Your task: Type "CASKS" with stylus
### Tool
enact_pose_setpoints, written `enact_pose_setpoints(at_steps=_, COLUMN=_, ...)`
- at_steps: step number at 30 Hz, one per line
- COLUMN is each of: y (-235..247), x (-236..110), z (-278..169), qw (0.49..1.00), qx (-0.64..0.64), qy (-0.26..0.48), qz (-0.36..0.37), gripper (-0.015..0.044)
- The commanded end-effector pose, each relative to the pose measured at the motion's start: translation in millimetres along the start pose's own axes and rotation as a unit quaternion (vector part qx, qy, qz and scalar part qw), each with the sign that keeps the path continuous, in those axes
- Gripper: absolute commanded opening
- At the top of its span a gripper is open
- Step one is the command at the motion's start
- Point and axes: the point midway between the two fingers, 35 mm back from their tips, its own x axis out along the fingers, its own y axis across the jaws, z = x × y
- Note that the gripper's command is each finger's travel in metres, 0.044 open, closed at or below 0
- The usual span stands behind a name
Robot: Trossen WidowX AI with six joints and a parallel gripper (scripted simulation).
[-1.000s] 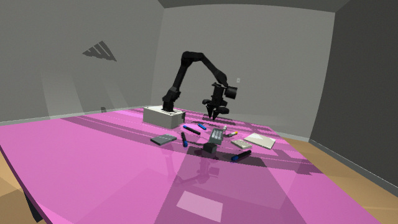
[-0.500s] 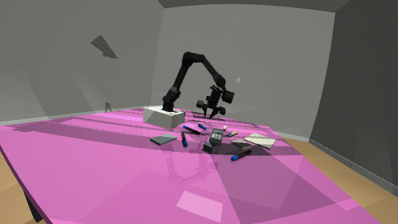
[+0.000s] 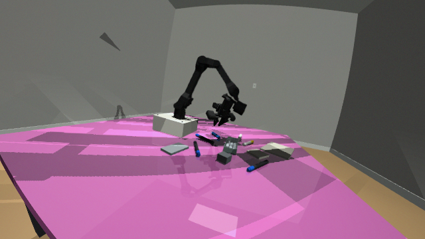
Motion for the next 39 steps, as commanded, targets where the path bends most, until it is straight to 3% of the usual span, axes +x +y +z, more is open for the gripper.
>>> enact_pose_setpoints(at_steps=1, y=2.0, x=3.6, z=1.0, qw=1.0, qx=-0.004, qy=-0.006, qz=0.002, gripper=0.015)
enact_pose_setpoints(at_steps=39, y=0.5, x=24.5, z=-10.6, qw=1.0, qx=-0.004, qy=-0.006, qz=0.002, gripper=0.015)
